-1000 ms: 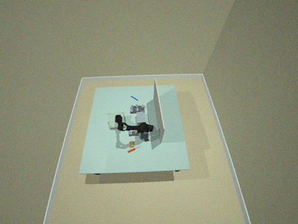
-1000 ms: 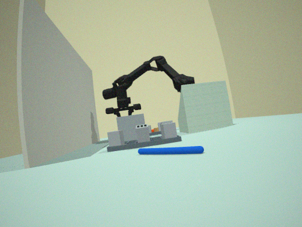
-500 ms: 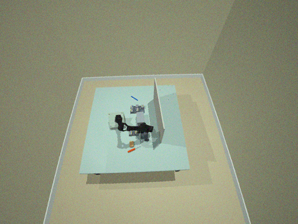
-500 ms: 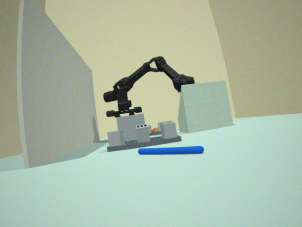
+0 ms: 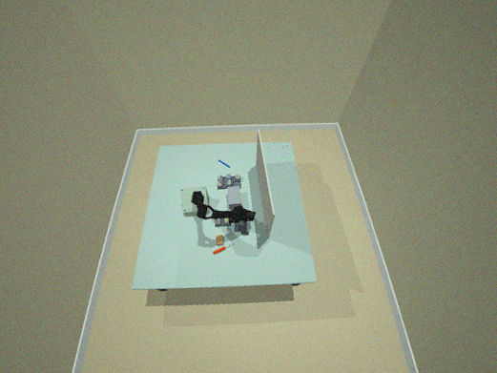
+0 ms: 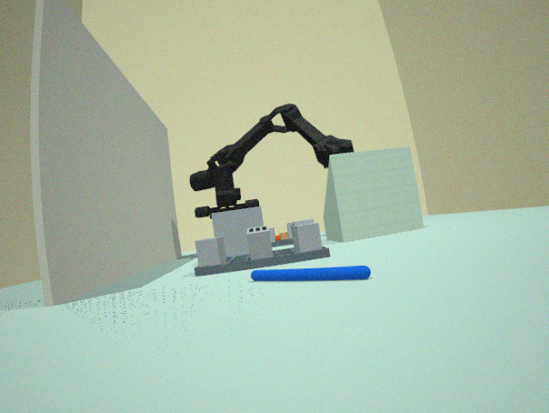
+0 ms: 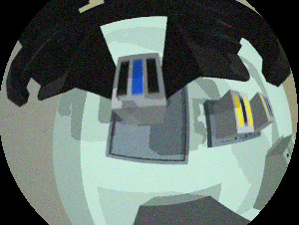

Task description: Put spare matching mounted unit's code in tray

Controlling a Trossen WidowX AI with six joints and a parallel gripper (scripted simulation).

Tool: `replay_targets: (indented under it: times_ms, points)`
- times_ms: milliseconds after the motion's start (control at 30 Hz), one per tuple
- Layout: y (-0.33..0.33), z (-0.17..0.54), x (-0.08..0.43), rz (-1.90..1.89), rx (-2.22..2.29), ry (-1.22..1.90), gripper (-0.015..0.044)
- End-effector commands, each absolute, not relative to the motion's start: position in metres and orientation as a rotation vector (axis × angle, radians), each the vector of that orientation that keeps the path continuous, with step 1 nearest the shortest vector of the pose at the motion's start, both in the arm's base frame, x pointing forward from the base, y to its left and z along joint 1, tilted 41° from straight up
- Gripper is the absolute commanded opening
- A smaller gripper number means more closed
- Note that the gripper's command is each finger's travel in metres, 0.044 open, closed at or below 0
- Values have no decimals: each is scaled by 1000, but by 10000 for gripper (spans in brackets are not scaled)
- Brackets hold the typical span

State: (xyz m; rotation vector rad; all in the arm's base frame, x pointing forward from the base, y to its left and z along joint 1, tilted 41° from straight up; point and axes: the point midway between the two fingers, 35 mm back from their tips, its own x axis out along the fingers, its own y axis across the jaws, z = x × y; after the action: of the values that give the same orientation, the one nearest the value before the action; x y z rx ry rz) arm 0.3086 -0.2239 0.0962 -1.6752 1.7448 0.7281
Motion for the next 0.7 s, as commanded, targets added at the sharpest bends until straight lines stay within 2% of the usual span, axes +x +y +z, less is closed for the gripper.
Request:
replay_targets:
  times_ms: [0, 500, 667]
  points:
    - [-226, 91, 307, 738, -1676, 1743, 0]
    - [-235, 81, 303, 736, -1679, 1746, 0]
    - [-235, 85, 304, 726, -1678, 1749, 131]
